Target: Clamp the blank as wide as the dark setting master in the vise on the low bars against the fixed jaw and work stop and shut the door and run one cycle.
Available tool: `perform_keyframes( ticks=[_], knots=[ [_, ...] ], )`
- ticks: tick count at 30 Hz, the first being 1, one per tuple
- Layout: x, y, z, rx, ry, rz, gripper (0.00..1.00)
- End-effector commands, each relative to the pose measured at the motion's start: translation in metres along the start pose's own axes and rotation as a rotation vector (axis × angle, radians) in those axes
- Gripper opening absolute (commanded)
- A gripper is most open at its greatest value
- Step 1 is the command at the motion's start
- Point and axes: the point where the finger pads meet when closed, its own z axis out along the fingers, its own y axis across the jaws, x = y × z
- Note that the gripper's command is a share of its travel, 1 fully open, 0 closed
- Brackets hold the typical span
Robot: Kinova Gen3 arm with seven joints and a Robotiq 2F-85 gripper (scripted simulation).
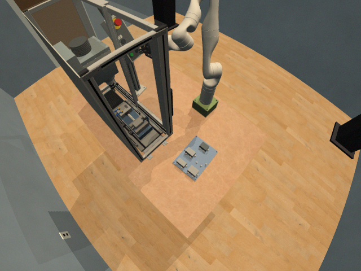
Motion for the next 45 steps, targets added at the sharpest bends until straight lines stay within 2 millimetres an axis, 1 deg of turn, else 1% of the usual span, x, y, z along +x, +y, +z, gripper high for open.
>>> perform_keyframes(
  ticks=[1,4,9,38,43,45],
  knots=[
    [-0.003,0.001,0.0,0.004,-0.008,-0.009,0.1],
    [-0.003,0.001,0.0,0.004,-0.008,-0.009,0.1],
    [-0.004,0.001,0.02,0.004,-0.008,-0.009,0.1],
    [-0.006,0.002,0.02,0.004,-0.008,-0.009,0.1],
    [-0.005,0.001,0.028,0.004,-0.008,-0.009,0.1],
    [-0.005,0.001,0.028,0.004,-0.008,-0.009,0.1]
  ],
)
